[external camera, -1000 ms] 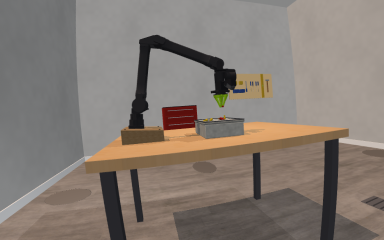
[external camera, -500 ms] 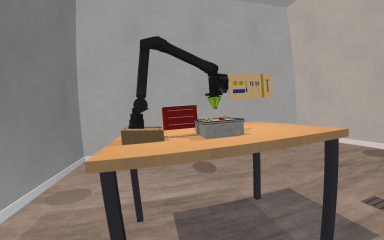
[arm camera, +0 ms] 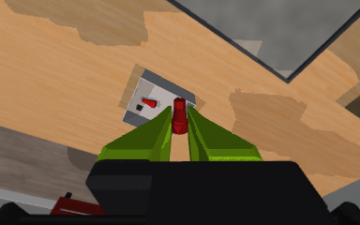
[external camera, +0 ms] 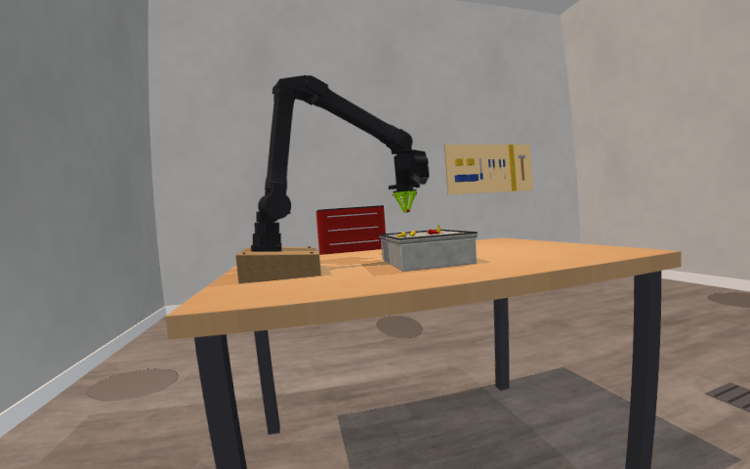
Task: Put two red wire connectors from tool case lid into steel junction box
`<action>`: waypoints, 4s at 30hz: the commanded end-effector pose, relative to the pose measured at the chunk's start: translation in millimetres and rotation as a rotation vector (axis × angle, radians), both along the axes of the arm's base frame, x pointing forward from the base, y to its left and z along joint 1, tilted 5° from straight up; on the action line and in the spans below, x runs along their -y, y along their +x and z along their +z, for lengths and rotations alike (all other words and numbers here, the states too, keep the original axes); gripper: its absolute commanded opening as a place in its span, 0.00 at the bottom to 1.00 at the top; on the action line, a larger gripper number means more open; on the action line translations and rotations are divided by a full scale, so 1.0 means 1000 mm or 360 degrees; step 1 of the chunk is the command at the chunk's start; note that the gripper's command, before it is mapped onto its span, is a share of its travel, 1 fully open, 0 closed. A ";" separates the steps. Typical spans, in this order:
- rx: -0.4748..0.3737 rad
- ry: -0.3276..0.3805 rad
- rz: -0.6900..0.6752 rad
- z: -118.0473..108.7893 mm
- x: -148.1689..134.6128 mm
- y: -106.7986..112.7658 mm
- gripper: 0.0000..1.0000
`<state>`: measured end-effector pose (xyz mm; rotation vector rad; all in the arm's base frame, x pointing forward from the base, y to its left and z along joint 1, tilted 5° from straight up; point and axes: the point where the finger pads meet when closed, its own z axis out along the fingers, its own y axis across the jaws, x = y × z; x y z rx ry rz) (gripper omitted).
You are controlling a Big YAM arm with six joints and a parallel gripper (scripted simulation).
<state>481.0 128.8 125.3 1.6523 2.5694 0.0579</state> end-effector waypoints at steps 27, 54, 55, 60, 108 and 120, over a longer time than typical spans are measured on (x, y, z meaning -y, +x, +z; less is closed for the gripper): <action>0.0000 0.0009 -0.0056 0.001 -0.127 0.004 0.10; -0.0023 -0.0004 -0.0062 -0.020 -0.116 0.002 0.10; -0.0023 -0.0004 -0.0061 -0.022 -0.116 0.002 0.10; -0.0025 -0.0005 -0.0060 -0.035 -0.114 0.002 0.10; -0.0025 -0.0004 -0.0054 -0.145 -0.112 0.009 0.10; -0.0011 0.0003 -0.0055 -0.141 -0.114 0.014 0.10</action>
